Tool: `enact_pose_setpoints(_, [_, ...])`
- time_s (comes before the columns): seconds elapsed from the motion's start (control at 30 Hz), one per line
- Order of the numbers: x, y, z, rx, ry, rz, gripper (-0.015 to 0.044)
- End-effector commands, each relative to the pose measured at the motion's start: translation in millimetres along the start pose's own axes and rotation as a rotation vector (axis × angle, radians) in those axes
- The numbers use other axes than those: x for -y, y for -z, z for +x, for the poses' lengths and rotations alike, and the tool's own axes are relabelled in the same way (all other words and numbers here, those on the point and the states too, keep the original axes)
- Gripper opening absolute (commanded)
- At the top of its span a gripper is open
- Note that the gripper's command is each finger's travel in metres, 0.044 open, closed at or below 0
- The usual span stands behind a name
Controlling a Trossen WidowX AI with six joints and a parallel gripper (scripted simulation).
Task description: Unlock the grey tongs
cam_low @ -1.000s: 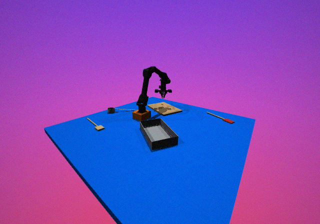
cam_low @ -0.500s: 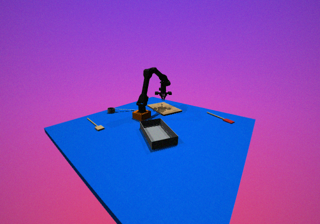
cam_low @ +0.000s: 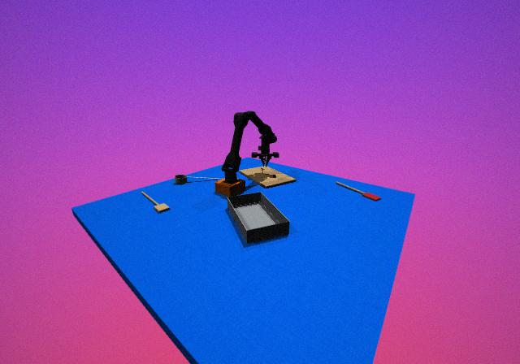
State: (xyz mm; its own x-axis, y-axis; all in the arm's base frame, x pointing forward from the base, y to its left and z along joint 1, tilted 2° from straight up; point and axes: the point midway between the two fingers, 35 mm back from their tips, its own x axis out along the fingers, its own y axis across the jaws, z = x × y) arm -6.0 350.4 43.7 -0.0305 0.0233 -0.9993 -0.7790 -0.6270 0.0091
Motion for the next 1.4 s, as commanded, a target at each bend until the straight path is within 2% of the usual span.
enact_pose_setpoints(0.0, [-1,2,8,-0.004,-0.001,0.0,-0.015])
enact_pose_setpoints(0.43, [-2,3,21,-0.004,-0.001,0.0,-0.015])
enact_pose_setpoints(1.17, [-2,2,19,-0.002,-0.002,-0.001,0.0427])
enact_pose_setpoints(1.37, [-17,-2,10,-0.002,-0.003,-0.001,0.044])
